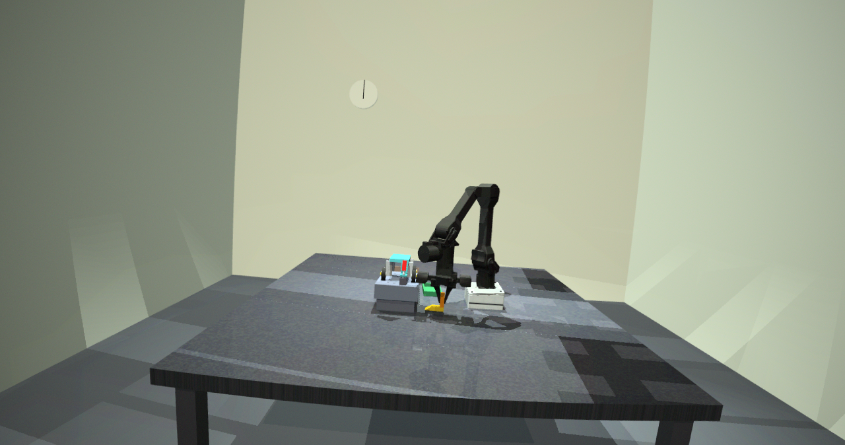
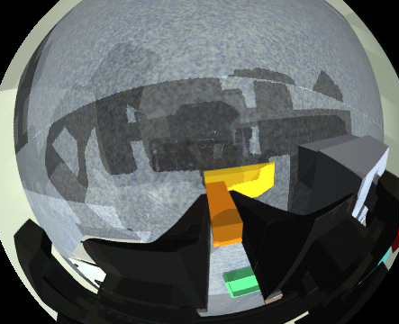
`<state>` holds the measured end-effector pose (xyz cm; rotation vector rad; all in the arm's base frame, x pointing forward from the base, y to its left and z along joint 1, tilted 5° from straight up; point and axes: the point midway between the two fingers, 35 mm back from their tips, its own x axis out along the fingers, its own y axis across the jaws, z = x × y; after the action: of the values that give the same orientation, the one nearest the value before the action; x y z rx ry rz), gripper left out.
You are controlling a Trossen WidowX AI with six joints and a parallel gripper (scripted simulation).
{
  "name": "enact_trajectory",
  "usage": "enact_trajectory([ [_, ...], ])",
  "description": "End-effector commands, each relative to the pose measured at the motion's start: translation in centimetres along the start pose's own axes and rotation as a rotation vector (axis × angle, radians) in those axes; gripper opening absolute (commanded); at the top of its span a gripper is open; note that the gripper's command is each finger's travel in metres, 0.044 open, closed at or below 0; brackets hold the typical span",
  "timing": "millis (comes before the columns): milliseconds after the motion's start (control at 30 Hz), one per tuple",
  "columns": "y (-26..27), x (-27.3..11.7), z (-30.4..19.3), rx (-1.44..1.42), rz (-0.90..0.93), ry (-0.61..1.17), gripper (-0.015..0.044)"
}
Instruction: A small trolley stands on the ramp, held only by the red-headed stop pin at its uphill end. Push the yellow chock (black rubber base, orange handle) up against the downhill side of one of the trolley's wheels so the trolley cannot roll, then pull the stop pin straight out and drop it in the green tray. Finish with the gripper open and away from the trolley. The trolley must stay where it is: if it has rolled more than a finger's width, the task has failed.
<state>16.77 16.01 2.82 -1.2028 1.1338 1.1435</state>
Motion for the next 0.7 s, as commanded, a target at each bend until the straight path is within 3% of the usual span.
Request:
enact_trajectory([
  [0, -0.1, -1.5, 0.1, -0.004, -0.007, -0.013, 0.0000],
  [667, 0.1, -8.0, -0.3, -0.005, -0.006, -0.013, 0.0000],
])
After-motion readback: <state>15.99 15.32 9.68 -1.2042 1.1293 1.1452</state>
